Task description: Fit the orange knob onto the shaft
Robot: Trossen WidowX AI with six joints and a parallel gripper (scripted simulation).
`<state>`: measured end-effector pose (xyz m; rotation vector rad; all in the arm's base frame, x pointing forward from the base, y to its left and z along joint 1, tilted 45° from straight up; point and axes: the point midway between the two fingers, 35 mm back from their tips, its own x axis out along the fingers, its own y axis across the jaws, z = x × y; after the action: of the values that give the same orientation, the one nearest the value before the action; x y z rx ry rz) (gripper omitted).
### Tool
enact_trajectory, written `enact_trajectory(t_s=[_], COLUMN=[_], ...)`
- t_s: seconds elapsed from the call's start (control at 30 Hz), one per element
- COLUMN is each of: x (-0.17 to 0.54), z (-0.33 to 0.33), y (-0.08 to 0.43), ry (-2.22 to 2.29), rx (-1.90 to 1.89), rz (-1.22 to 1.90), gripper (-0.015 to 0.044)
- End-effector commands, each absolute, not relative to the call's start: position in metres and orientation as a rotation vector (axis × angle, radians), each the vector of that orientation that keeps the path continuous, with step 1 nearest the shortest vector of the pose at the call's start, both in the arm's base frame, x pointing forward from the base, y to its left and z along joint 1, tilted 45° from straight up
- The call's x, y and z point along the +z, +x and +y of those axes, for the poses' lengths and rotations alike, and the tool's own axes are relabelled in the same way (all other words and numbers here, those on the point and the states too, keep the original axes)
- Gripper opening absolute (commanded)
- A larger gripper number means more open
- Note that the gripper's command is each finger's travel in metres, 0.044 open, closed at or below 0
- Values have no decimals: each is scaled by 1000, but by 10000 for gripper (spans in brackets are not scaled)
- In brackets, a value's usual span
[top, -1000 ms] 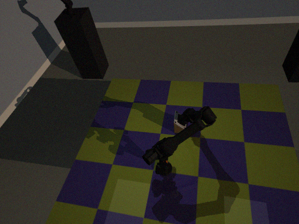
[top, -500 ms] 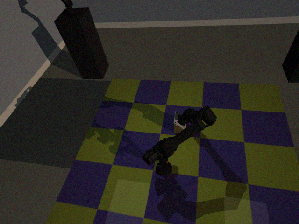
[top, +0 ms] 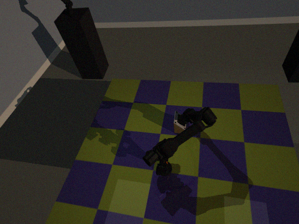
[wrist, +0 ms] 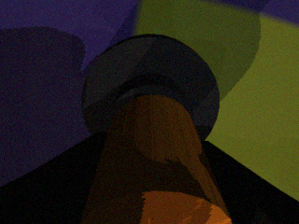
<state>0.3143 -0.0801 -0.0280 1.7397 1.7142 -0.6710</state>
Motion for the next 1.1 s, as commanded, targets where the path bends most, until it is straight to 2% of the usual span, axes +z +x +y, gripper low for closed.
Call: enact_trajectory(t_s=[0.0, 0.43, 0.97, 1.0, 1.07], x=[-31, -33, -33, -33, -33], z=[-78, -75, -75, -75, -75], y=[315, 315, 315, 315, 315], ry=[1746, 1740, 1740, 1740, 1740], rx=[-673, -671, -671, -671, -671], rz=[1709, 1716, 1716, 1716, 1716], gripper=[0, 0, 420, 440, 440])
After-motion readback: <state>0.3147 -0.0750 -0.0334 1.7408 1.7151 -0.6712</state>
